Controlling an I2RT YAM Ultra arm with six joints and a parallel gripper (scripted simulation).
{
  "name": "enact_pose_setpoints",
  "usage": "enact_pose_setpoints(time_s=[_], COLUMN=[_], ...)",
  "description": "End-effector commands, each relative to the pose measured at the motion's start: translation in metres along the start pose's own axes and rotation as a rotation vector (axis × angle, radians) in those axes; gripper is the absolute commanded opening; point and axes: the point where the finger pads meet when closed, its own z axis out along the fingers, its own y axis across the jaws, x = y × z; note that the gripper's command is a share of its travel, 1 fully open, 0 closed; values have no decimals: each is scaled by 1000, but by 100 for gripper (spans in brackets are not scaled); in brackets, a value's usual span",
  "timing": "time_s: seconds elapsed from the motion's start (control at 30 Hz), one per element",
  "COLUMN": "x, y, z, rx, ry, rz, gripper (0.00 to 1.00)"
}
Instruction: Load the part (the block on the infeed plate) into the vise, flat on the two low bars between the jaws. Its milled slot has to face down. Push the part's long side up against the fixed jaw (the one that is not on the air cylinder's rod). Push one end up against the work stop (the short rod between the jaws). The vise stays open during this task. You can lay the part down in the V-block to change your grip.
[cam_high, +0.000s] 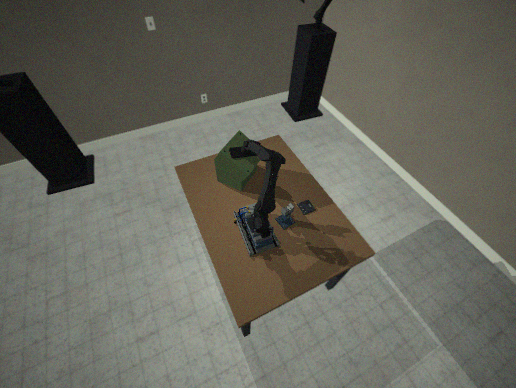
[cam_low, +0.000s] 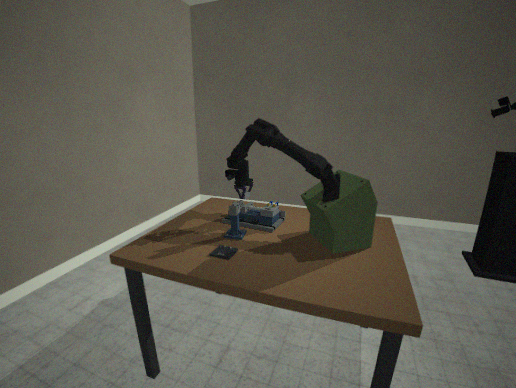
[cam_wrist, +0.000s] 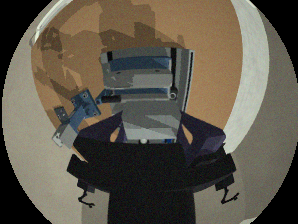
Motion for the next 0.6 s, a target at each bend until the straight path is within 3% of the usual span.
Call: enact_pose_setpoints(time_s=[0.0, 0.57], x=[-17, -24], y=[0, -1], z=[-32, -28], rx=[24, 31], ry=[-63, -86], rz=[-19, -36], gripper=[0, 0])
